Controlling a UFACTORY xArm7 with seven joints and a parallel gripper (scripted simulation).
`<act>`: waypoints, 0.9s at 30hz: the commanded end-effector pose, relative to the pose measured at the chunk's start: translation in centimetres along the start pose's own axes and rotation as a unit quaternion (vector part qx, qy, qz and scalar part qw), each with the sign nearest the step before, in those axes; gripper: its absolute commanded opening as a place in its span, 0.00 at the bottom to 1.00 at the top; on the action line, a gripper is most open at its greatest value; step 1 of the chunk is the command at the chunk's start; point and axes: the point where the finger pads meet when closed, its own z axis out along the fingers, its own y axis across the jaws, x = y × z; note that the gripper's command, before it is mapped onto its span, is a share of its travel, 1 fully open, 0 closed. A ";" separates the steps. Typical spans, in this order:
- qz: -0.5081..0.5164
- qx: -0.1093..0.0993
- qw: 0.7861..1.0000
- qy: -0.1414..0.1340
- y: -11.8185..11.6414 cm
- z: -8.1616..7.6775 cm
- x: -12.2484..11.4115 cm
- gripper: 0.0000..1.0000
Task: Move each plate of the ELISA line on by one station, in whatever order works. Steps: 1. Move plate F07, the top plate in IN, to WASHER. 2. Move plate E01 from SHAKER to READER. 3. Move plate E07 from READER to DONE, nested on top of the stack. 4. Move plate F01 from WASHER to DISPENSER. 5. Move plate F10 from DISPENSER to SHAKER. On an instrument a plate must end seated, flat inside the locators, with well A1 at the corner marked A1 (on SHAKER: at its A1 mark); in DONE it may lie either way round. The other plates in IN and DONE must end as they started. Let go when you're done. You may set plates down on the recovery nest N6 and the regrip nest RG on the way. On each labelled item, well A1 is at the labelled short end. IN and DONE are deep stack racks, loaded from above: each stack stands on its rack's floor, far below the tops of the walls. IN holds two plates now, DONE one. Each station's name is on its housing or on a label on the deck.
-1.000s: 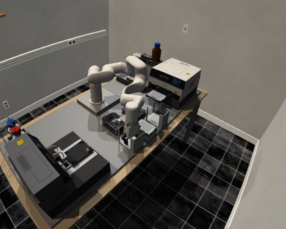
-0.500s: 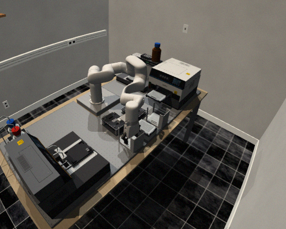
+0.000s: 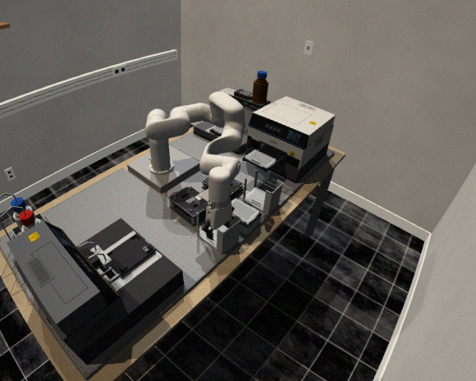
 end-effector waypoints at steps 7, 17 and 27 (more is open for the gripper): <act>0.000 0.001 1.000 -0.002 0.0 -0.5 -0.1 0.00; 0.000 0.001 1.000 -0.002 0.0 -0.9 -0.1 0.00; 0.000 0.001 1.000 -0.002 0.0 -1.4 -0.1 0.00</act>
